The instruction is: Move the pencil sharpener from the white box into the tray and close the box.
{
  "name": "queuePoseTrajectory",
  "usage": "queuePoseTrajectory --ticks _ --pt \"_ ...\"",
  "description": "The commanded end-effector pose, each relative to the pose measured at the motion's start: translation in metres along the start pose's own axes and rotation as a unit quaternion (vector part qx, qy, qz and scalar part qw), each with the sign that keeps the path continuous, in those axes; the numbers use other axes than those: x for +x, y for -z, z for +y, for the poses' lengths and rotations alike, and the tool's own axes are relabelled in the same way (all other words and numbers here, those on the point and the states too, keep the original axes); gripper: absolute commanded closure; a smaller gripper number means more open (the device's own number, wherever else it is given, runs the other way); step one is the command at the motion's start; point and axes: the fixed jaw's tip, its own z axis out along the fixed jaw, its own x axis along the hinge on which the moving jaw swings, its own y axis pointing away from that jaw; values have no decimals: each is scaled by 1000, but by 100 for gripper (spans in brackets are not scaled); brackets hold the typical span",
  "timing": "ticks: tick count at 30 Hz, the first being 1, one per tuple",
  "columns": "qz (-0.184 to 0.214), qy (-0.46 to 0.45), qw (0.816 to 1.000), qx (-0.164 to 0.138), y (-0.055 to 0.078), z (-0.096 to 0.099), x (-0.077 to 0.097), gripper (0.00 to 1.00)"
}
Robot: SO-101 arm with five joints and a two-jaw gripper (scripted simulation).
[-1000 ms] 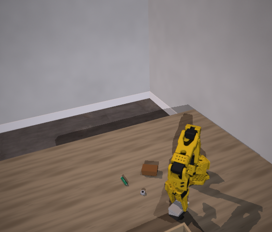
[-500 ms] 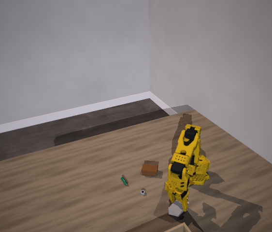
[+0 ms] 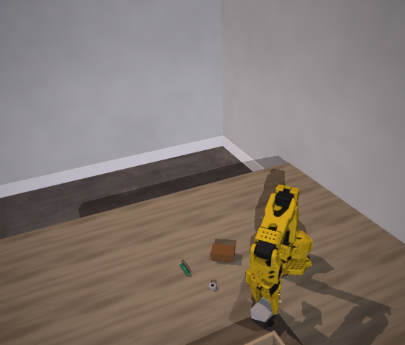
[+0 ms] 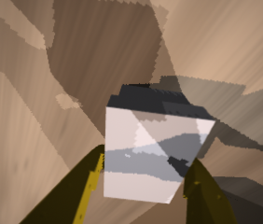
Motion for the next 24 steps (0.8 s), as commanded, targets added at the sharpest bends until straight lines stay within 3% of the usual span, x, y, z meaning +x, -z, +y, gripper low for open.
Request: queuePoseTrajectory --ticks 1,24 --pt "19 1 1000 6 5 0 5 77" --pt "19 2 1000 6 5 -1 7 77"
